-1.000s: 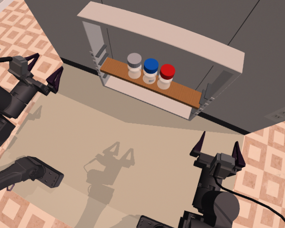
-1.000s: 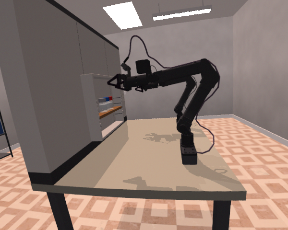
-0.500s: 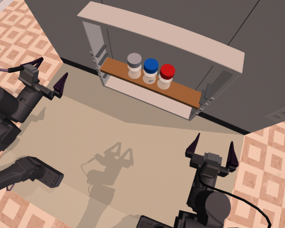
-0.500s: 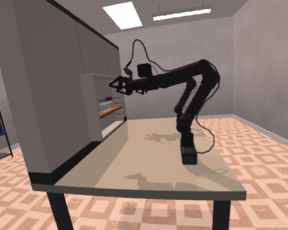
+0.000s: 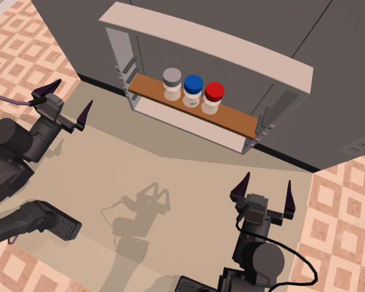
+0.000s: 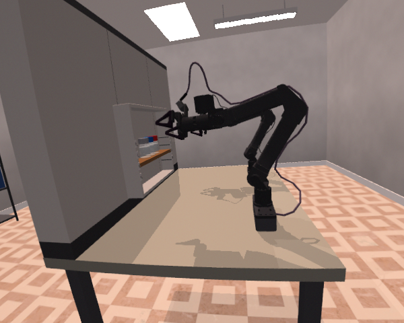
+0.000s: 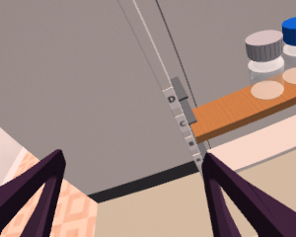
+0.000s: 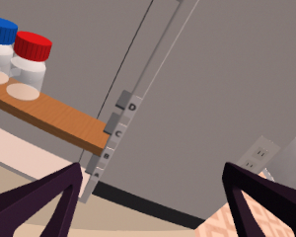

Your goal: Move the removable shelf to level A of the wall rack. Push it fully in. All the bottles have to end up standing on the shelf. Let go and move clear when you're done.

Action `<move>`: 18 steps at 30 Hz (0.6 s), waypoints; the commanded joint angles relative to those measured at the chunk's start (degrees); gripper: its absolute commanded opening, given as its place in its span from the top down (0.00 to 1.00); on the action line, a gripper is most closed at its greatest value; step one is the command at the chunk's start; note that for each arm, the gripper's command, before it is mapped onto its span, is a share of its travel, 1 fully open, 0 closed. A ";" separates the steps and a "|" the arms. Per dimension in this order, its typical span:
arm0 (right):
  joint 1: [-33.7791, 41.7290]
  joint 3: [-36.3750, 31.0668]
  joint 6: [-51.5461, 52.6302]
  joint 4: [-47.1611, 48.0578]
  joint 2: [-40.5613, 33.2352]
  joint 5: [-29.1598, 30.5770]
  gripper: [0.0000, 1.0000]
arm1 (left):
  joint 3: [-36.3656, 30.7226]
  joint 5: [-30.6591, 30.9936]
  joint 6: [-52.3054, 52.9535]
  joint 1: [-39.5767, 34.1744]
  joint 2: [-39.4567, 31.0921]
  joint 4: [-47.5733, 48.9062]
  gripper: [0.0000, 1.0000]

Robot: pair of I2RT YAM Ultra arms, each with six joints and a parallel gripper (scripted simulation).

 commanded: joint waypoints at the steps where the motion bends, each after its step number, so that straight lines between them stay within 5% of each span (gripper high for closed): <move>1: 1.18 -1.00 -3.19 2.51 -1.58 1.39 0.00 | -1.82 -1.85 3.18 -1.15 -1.96 1.55 0.00; 18: 4.24 -5.15 -12.58 6.97 -1.33 4.45 0.00 | -6.40 -5.97 12.55 -5.10 -1.40 6.70 0.00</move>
